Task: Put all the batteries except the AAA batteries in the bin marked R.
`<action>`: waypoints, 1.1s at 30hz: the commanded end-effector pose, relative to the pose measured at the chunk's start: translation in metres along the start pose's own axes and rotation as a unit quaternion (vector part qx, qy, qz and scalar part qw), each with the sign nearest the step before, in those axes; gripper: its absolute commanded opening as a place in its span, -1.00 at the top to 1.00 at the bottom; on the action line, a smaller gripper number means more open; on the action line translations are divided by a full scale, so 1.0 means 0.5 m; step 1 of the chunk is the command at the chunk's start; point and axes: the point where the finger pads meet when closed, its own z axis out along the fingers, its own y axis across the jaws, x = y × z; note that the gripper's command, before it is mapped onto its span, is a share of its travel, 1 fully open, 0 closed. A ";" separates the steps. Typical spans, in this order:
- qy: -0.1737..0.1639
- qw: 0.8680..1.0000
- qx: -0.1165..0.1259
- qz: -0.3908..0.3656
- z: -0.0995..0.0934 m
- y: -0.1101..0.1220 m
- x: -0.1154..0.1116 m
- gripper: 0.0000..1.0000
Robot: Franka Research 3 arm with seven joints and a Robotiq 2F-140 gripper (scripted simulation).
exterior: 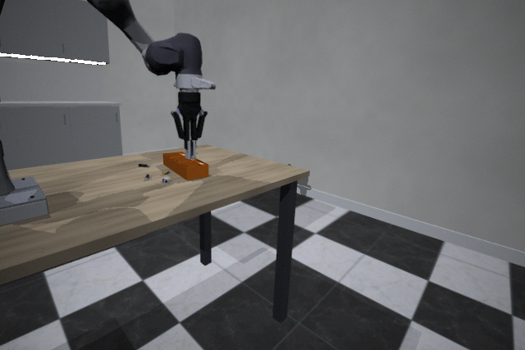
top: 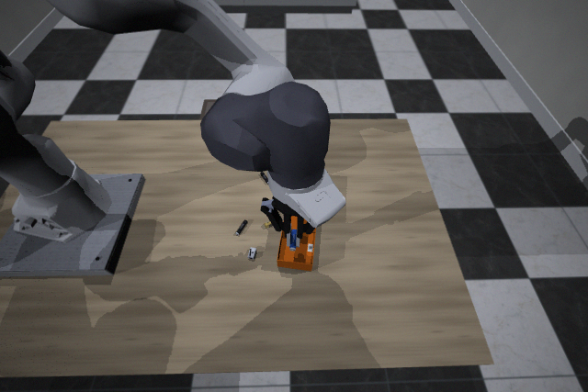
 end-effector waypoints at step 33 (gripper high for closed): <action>-0.001 1.000 -0.002 0.019 0.080 0.000 0.000 0.89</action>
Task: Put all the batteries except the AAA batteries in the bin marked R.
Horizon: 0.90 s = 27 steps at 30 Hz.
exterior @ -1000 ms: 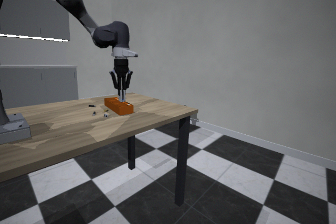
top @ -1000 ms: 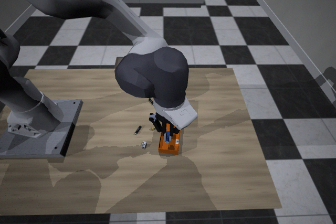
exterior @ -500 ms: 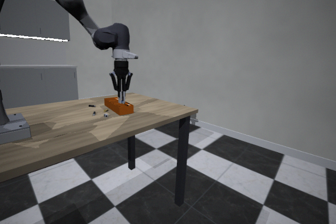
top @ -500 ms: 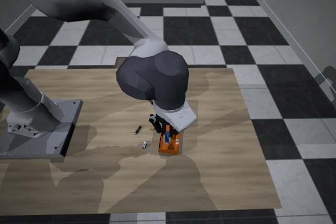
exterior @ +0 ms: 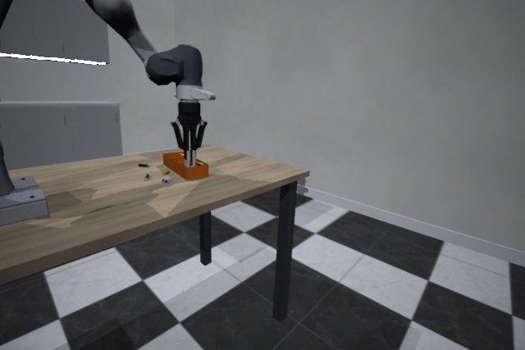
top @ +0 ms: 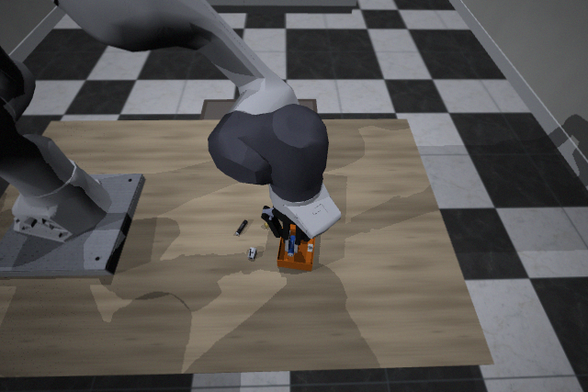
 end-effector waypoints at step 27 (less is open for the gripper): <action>-0.001 1.000 0.005 -0.004 0.032 -0.013 -0.002 0.65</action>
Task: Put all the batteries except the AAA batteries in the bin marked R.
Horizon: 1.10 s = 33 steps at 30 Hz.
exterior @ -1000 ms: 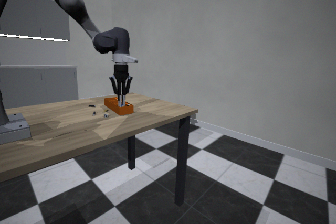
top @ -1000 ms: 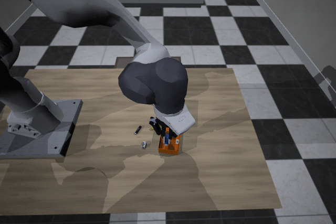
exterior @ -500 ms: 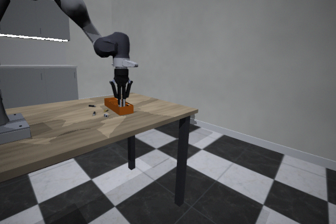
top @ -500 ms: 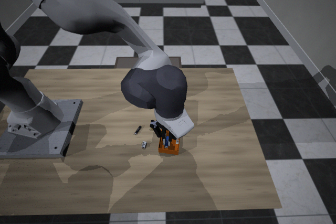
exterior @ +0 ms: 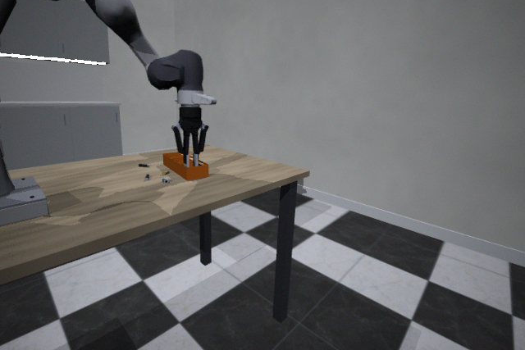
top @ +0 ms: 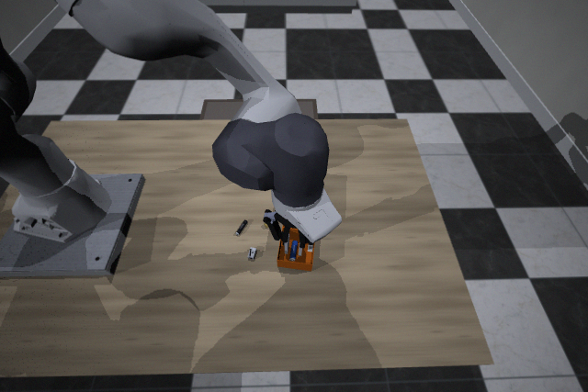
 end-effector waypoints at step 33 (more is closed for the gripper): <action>-0.001 1.000 0.002 -0.003 -0.040 -0.003 -0.001 0.65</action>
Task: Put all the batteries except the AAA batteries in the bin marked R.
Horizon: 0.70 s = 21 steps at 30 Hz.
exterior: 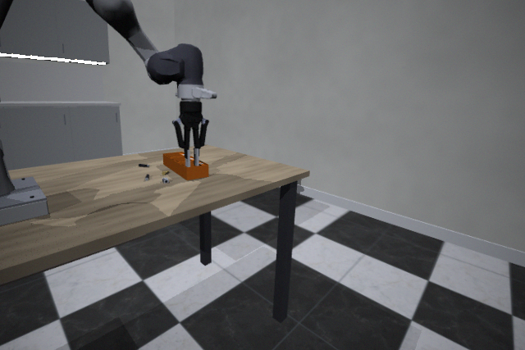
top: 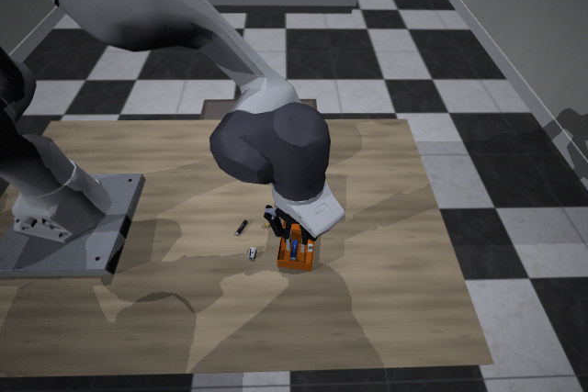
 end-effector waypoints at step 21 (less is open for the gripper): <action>0.001 1.000 -0.005 0.002 -0.065 0.005 0.001 0.65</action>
